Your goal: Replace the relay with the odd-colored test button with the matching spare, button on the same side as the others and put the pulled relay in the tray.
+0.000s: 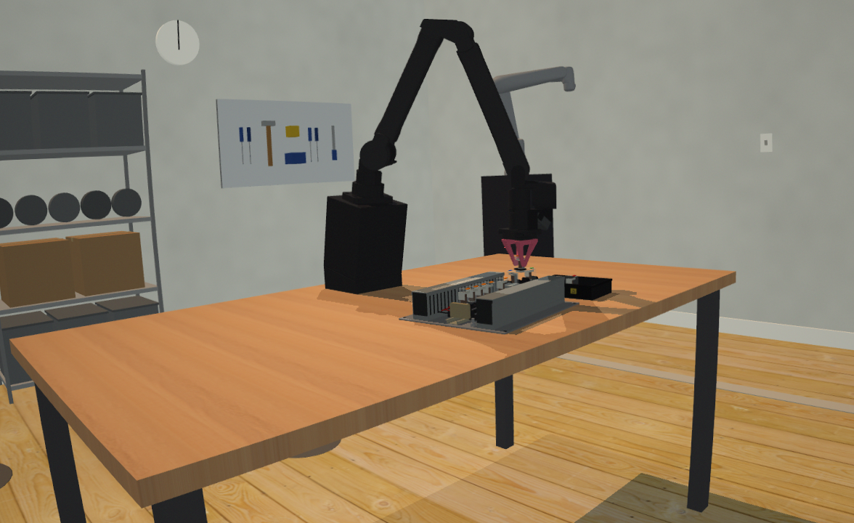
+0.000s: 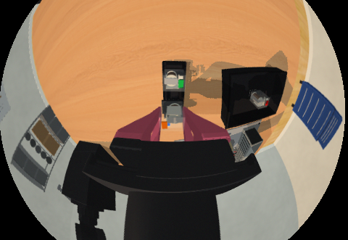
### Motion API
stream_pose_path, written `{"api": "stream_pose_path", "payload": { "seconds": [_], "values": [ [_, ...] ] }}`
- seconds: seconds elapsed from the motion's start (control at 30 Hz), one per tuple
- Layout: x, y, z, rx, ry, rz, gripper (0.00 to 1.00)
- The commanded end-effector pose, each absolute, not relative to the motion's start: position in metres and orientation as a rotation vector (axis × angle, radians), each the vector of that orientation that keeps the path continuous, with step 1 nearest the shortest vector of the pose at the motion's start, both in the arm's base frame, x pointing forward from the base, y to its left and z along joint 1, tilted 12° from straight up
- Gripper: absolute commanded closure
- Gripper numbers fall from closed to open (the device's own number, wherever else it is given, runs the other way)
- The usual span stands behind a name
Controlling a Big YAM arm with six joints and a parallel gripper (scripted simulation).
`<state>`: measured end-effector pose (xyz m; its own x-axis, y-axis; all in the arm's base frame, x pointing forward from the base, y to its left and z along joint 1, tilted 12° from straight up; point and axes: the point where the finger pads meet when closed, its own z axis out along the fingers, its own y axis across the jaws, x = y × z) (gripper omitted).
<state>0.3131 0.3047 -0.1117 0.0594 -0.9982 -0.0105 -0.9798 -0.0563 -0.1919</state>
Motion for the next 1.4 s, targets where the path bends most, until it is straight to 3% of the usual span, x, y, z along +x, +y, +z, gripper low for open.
{"api": "stream_pose_path", "payload": {
  "seconds": [0.0,1.37],
  "values": [
    [0.314,0.316,-0.088,-2.145,2.028,-0.181,1.00],
    [0.312,0.314,-0.045,-2.123,2.031,-0.182,1.00]
  ]
}}
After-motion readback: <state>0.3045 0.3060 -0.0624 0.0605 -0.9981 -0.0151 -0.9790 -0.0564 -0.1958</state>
